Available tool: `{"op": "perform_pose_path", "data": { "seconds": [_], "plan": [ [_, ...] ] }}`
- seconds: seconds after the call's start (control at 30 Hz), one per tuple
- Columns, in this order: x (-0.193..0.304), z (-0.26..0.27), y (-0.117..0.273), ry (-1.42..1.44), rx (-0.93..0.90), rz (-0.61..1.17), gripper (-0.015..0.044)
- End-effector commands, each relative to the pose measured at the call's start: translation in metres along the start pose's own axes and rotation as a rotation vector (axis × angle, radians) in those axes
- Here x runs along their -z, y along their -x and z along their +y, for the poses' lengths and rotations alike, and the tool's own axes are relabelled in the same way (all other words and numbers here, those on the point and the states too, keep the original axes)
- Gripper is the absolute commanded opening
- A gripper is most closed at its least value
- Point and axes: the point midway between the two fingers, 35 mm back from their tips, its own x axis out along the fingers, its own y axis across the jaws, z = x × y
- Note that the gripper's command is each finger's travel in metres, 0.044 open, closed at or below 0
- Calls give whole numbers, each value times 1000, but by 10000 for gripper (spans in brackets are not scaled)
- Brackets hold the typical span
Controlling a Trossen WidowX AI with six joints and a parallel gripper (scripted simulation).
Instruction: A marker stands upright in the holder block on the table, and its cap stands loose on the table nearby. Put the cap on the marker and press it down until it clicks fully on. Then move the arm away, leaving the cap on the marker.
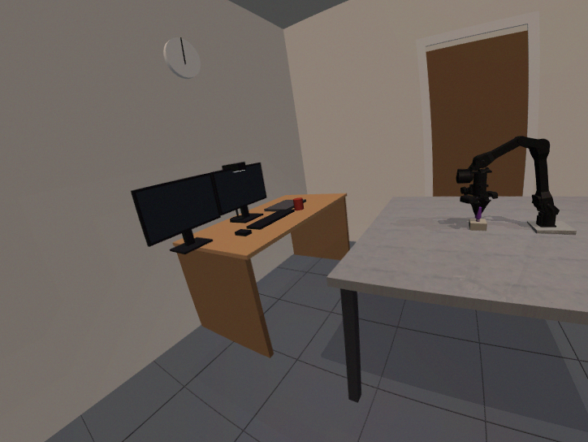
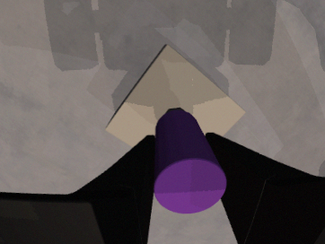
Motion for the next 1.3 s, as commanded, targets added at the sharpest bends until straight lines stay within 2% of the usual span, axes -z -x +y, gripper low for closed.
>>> {"op": "perform_pose_path", "data": {
  "seconds": [0.0, 0.2, 0.77, 0.83, 1.0, 1.13, 1.27],
  "plan": [
    [1, -1, -2, 3, 2, 2, 0],
    [1, -1, -2, 3, 2, 2, 0],
    [0, -1, -1, 0, 2, 1, 440],
    [0, 0, 7, 0, 2, 1, 440],
    [0, 1, 66, 0, 1, 1, 440],
    [0, 0, 74, 0, 1, 1, 440],
    [1, 0, 71, 243, 1, 2, 335]
  ]
}}
